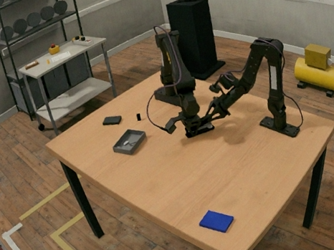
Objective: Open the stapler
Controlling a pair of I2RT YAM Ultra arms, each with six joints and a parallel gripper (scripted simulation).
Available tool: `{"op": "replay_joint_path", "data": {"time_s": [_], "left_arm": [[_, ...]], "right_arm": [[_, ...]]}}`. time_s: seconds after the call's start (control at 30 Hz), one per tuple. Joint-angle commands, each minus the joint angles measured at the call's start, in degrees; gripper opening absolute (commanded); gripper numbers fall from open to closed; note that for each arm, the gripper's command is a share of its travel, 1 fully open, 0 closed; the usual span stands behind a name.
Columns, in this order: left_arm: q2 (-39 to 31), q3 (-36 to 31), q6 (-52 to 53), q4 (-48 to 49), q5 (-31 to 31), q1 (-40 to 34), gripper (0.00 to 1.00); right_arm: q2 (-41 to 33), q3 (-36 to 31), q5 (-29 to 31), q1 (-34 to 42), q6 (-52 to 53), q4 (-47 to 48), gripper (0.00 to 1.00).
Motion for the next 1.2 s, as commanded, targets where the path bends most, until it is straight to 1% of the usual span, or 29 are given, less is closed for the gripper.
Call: {"op": "replay_joint_path", "data": {"time_s": [0.0, 0.2, 0.27, 0.3, 0.57, 0.67, 0.7, 0.87, 0.97, 1.17], "left_arm": [[-1.3, 1.9, -1.2, -3.4, 0.5, 0.3, 0.21], [-1.3, 2.0, -1.3, -3.6, 0.5, 0.3, 0.21], [-1.3, 2.0, -1.3, -3.6, 0.5, 0.3, 0.21], [-1.3, 2.0, -1.3, -3.6, 0.5, 0.3, 0.21], [-0.7, 1.4, -0.9, -3.0, 0.1, 0.1, 0.21], [-0.7, 1.4, -0.9, -3.0, 0.1, 0.1, 0.21], [-0.7, 1.4, -0.9, -3.0, 0.1, 0.1, 0.21], [-0.7, 1.4, -0.9, -3.0, 0.1, 0.1, 0.21], [-0.7, 1.4, -0.9, -3.0, 0.1, 0.1, 0.21], [-0.7, 1.4, -0.9, -3.0, 0.1, 0.1, 0.21]], "right_arm": [[-0.2, 0.1, 0.6, -0.1, -0.4, 0.0, 0.33], [-0.2, 0.1, 0.6, -0.1, -0.4, 0.0, 0.33], [-0.2, 0.1, 0.6, -0.1, -0.4, 0.0, 0.55], [-0.2, 0.1, 0.6, -0.1, -0.4, 0.0, 0.57], [-4.1, -1.9, 1.1, -0.7, -0.9, 0.8, 0.57], [-4.4, -1.9, 1.1, -0.9, -1.1, -0.1, 0.57], [-4.7, -0.5, 1.1, -1.1, -1.1, -0.9, 0.57], [-6.1, 0.9, 1.1, -0.5, -0.6, -3.5, 0.57], [-5.1, 2.3, 1.1, -0.6, -0.4, -4.4, 0.57], [-8.1, 8.6, 1.1, -1.0, -0.4, -12.9, 0.57]]}}
